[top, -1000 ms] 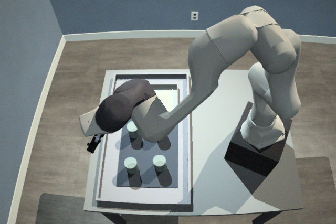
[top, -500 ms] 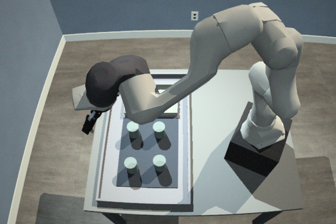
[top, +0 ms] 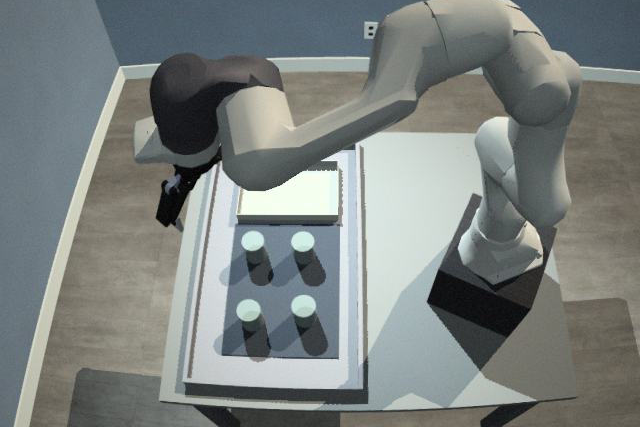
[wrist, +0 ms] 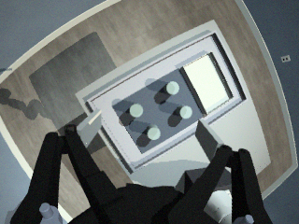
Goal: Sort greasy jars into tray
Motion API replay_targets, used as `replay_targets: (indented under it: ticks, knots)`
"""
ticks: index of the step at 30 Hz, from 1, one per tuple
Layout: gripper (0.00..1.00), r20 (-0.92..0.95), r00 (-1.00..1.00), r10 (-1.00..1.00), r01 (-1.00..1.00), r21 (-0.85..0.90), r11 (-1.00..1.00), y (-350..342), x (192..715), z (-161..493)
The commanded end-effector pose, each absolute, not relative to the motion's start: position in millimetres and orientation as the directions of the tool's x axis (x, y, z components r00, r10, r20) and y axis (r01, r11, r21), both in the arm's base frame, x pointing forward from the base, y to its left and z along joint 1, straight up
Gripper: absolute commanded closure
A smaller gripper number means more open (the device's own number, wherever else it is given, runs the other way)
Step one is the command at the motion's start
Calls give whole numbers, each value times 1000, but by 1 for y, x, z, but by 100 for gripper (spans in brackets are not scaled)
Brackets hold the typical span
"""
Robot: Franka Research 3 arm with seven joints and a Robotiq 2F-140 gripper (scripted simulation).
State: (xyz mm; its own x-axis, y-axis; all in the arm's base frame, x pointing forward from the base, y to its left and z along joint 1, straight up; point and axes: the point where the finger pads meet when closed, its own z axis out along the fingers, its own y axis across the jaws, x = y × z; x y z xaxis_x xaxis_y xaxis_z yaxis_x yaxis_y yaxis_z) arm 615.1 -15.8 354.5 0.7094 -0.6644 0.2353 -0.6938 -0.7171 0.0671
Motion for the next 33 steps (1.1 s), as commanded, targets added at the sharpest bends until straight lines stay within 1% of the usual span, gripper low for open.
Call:
replay_targets:
  ticks: [1, 16, 33]
  knots:
    - [0, 160, 719, -677, -693, 78, -717, -17, 594, 365]
    - [0, 0, 707, -707, -707, 0, -707, 0, 555, 424]
    - [0, 0, 707, -707, -707, 0, -707, 0, 555, 424]
